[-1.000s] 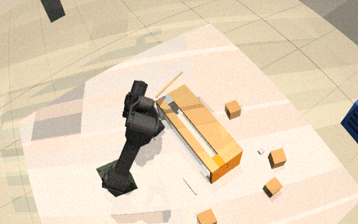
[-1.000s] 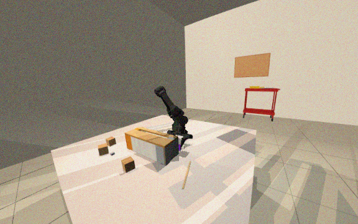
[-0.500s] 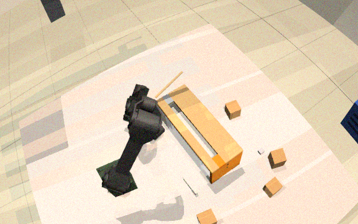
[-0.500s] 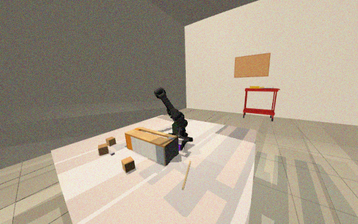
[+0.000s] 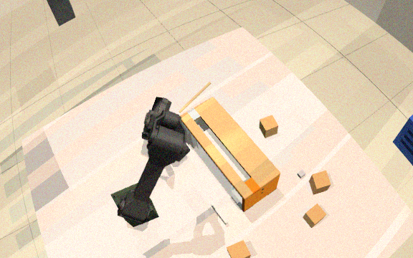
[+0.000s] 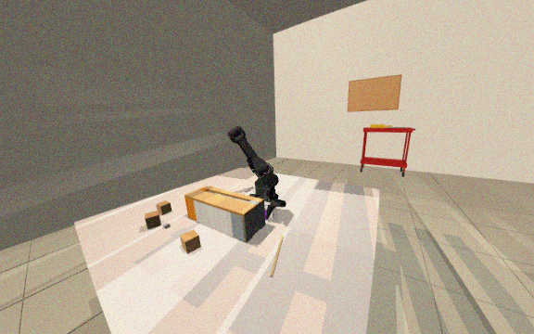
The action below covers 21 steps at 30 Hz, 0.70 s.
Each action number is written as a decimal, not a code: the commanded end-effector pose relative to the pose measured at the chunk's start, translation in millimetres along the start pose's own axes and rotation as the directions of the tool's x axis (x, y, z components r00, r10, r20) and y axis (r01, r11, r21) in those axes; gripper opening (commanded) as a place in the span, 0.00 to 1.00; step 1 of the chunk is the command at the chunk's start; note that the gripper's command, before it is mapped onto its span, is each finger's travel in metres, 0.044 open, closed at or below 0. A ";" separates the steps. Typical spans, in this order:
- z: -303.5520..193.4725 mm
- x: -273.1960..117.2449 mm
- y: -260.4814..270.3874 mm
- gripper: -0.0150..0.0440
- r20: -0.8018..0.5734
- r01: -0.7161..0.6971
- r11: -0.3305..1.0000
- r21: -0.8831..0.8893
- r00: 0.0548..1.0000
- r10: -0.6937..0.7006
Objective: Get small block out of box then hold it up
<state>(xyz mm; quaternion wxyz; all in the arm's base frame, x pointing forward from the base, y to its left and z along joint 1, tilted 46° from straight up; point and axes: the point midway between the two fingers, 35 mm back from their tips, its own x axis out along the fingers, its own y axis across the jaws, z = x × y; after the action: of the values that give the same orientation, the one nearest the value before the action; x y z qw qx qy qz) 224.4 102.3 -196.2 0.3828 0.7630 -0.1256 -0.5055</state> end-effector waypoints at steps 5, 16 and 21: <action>-19.5 -39.0 -2.9 0.25 -0.007 0.012 1.000 0.006 1.000 -0.012; -30.1 -69.3 4.0 0.25 -0.011 0.043 0.998 -0.055 0.999 -0.044; -35.3 -87.3 11.4 0.25 -0.018 0.076 0.989 -0.125 0.997 -0.079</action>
<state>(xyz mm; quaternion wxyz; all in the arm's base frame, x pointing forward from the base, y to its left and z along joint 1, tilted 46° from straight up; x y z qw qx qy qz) 219.8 156.6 -132.5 0.4008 0.7542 -0.0801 -0.5140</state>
